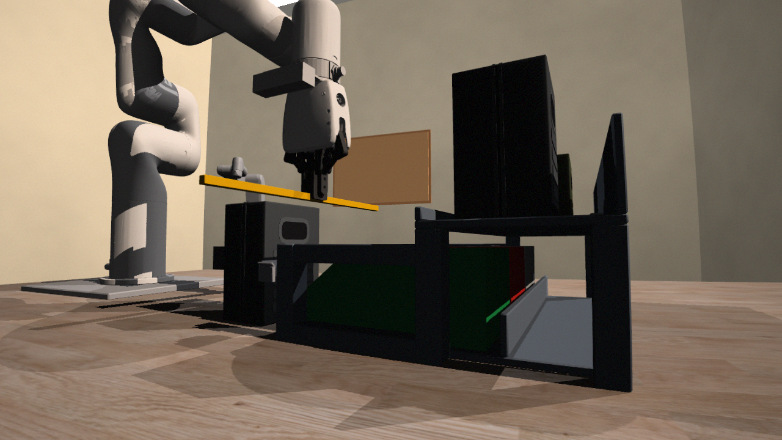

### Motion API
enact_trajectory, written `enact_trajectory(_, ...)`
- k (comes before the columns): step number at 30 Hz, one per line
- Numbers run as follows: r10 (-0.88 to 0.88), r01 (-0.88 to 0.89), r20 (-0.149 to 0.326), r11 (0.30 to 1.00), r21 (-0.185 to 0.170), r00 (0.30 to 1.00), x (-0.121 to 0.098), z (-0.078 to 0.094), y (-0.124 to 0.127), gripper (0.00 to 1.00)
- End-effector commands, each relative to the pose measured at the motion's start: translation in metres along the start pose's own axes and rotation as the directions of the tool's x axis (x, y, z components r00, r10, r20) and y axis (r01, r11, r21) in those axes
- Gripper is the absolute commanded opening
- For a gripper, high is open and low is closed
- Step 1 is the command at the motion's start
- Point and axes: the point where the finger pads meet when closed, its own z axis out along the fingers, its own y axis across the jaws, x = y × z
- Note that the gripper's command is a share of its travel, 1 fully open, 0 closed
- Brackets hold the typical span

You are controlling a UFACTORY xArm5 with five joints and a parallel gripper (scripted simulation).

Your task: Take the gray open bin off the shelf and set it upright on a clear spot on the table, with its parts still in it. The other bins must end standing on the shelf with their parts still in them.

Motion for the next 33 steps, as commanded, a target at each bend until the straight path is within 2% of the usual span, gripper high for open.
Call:
enact_trajectory(1,0.0,0.0,-0.013,1.0,0.005,1.0,0.0,-0.002,0.007,0.0)
enact_trajectory(33,0.0,0.0,-0.013,1.0,0.005,1.0,0.0,-0.002,0.075,0.0)
